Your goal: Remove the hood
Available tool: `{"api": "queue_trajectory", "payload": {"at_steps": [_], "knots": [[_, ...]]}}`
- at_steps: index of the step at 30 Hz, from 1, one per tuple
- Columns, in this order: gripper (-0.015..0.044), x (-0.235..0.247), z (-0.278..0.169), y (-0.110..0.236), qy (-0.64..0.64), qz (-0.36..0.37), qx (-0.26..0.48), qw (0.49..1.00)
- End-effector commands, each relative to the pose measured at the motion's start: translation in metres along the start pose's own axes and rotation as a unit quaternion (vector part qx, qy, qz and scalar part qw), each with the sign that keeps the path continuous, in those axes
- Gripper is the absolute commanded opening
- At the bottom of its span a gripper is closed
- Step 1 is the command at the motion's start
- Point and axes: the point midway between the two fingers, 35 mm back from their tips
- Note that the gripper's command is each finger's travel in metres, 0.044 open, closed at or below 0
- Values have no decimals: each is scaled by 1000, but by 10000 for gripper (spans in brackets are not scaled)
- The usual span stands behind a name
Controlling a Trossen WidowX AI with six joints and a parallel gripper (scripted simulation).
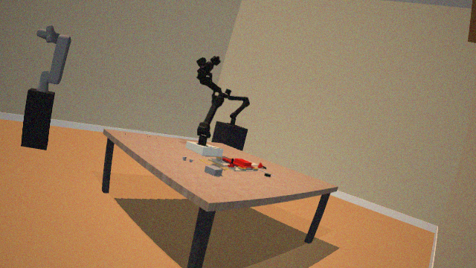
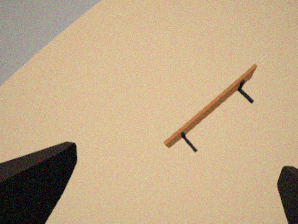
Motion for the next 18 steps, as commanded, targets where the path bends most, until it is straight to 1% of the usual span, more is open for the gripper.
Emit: {"api": "queue_trajectory", "payload": {"at_steps": [1, 9, 15, 18], "knots": [[440, -22, -10, -17, -22, -21, 12, 999], [440, -67, -46, -47, -59, -72, 51, 994], [440, -93, -70, -57, -60, -108, 76, 989], [440, -111, -91, -64, -65, -135, 99, 984]]}}
Point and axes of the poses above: the point midway between the two fingers, 35 mm back from their tips, its own y axis back along the fingers, its own x axis across the jaws, z = x × y, and after that the axes turned 8 degrees about -y, right-handed
